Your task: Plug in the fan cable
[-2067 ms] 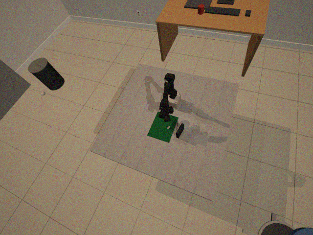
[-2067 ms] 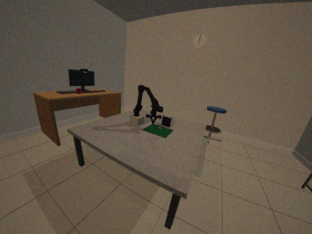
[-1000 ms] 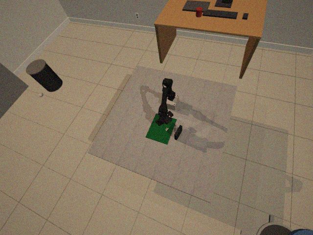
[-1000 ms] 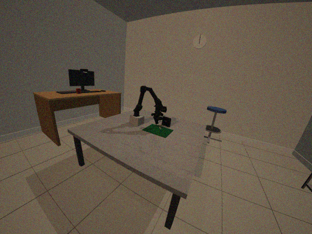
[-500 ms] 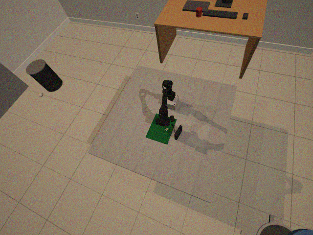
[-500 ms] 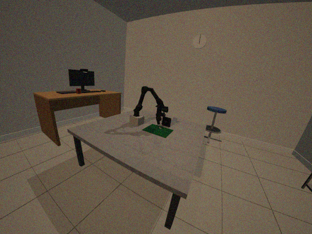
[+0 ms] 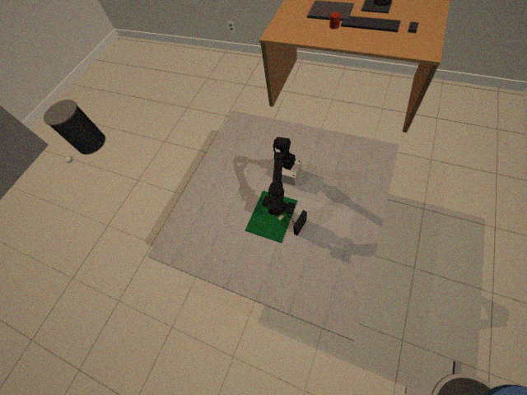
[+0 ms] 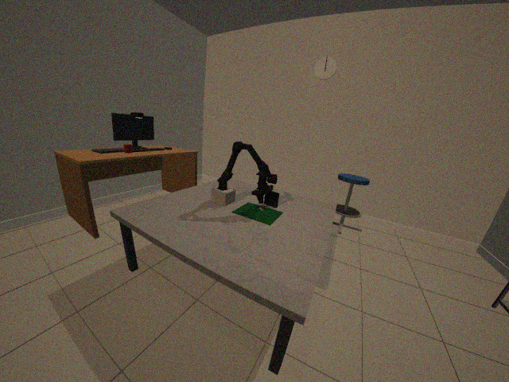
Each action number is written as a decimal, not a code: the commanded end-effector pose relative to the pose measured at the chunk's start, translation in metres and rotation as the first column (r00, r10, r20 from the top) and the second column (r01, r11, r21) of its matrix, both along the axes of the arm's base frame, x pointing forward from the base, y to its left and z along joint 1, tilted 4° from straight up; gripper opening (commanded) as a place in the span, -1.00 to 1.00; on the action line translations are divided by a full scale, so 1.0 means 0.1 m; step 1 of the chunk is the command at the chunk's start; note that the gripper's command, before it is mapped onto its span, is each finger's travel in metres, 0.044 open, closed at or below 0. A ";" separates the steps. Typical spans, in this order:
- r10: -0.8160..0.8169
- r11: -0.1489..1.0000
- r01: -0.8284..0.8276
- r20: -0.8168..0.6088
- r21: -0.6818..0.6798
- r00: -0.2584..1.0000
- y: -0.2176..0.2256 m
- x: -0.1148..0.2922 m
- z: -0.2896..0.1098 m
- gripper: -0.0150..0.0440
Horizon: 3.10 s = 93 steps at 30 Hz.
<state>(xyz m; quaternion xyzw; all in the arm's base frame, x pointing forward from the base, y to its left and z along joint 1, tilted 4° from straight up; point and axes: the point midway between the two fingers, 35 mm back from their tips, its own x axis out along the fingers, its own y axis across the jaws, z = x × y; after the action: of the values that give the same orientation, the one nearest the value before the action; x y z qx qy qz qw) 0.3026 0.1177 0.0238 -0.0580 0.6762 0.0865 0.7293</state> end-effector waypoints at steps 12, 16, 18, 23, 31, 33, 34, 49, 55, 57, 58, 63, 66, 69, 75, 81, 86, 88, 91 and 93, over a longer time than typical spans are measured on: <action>-0.388 0.921 0.389 -0.016 0.025 0.921 0.12 0.13 -0.03 -0.49; -0.388 0.921 0.389 -0.016 0.025 0.921 0.12 0.13 -0.03 -0.49; -0.388 0.921 0.389 -0.016 0.025 0.921 0.12 0.13 -0.03 -0.49; -0.395 0.918 0.396 -0.017 0.026 0.918 0.14 0.07 -0.02 -0.49; -0.395 0.918 0.395 -0.017 0.026 0.919 0.14 0.03 -0.02 -0.49; -0.394 0.918 0.395 -0.018 0.026 0.919 0.14 0.02 -0.02 -0.49; -0.394 0.918 0.395 -0.018 0.026 0.919 0.14 0.02 -0.02 -0.49; -0.391 0.920 0.391 -0.017 0.025 0.920 0.13 0.01 -0.03 -0.49; -0.389 0.921 0.390 -0.017 0.025 0.921 0.14 0.02 -0.25 -0.49; -0.389 0.921 0.390 -0.017 0.025 0.921 0.14 0.02 -0.25 -0.49; -0.389 0.921 0.390 -0.017 0.025 0.921 0.14 0.02 -0.25 -0.49; -0.389 0.921 0.390 -0.017 0.025 0.921 0.14 0.02 -0.25 -0.49; -0.388 0.921 0.388 -0.017 0.025 0.922 0.14 0.02 -0.25 -0.49; -0.386 0.922 0.386 -0.017 0.025 0.922 0.14 0.02 -0.25 -0.49; -0.383 0.923 0.384 -0.017 0.025 0.924 0.14 0.02 -0.25 -0.49; -0.381 0.924 0.382 -0.017 0.025 0.924 0.15 0.03 -0.25 -0.49; -0.381 0.924 0.382 -0.017 0.025 0.924 0.15 0.03 -0.25 -0.49; -0.381 0.924 0.382 -0.017 0.025 0.924 0.15 0.03 -0.25 -0.49; -0.381 0.924 0.382 -0.017 0.025 0.924 0.15 0.03 -0.25 -0.49; -0.381 0.924 0.382 -0.017 0.025 0.924 0.15 0.03 -0.25 -0.49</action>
<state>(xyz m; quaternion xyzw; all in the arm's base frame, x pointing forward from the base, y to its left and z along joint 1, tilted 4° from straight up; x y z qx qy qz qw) 0.3049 0.1330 -0.0002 0.0886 0.6782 -0.0476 0.7280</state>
